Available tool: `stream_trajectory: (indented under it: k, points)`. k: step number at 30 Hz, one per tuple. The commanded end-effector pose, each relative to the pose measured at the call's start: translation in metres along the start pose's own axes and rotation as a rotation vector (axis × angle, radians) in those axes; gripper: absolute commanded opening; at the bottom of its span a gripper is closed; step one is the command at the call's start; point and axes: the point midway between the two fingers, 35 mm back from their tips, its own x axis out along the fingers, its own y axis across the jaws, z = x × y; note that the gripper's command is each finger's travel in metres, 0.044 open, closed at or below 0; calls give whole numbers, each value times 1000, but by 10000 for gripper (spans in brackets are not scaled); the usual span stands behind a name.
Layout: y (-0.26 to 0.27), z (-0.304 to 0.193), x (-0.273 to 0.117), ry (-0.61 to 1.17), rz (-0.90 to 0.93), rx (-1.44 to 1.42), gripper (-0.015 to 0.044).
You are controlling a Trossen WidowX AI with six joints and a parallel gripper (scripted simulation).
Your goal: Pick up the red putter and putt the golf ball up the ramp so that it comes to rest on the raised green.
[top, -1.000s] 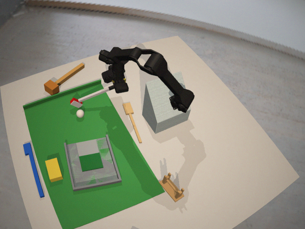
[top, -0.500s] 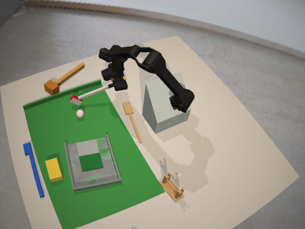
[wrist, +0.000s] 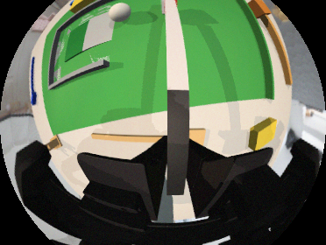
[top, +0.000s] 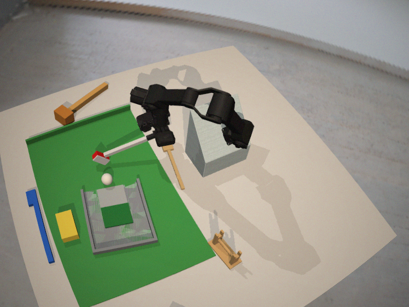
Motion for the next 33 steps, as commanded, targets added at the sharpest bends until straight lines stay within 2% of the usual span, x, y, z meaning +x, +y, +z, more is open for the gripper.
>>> stream_trajectory:
  k: [1, 9, 33]
  points:
    - [3, 0, -10, -12, 4, 9, 0]
    - [3, -1, -58, -12, 3, 10, 0]
    - [2, -1, -50, -12, 6, 17, 0]
